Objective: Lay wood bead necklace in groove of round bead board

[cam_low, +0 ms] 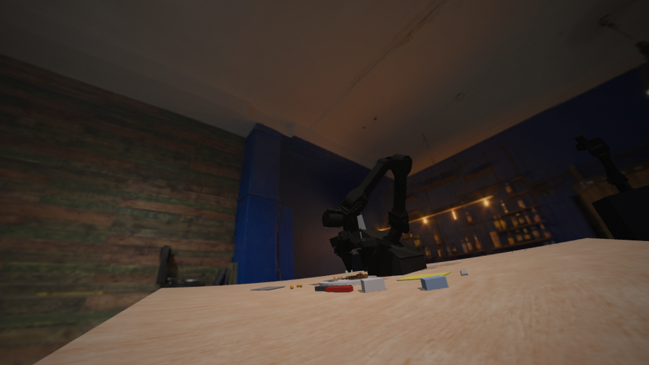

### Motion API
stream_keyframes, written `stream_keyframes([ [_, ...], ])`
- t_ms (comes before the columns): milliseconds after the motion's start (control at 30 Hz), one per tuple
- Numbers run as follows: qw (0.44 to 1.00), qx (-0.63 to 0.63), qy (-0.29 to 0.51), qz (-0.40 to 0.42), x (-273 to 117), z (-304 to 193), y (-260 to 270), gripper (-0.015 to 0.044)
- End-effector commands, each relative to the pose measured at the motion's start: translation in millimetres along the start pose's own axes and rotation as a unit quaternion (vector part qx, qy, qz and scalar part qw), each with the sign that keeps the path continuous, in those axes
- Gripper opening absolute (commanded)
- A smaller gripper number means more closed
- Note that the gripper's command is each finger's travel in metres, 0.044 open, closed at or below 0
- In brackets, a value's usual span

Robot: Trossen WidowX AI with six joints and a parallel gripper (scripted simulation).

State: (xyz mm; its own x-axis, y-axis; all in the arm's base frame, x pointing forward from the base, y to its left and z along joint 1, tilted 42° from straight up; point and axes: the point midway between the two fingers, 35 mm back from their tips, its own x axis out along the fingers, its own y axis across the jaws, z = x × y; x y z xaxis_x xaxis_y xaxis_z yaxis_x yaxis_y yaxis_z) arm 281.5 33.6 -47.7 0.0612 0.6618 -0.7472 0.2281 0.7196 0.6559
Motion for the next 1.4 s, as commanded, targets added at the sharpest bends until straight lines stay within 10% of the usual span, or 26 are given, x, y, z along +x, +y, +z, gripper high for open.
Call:
stream_keyframes([
  [0,1.000,-0.002,0.000,0.000,-0.3,-0.1,0.0,0.0440],
  [1367,0.992,-0.122,-0.004,-0.002,-7.7,-14.2,-23.9,0.0380],
])
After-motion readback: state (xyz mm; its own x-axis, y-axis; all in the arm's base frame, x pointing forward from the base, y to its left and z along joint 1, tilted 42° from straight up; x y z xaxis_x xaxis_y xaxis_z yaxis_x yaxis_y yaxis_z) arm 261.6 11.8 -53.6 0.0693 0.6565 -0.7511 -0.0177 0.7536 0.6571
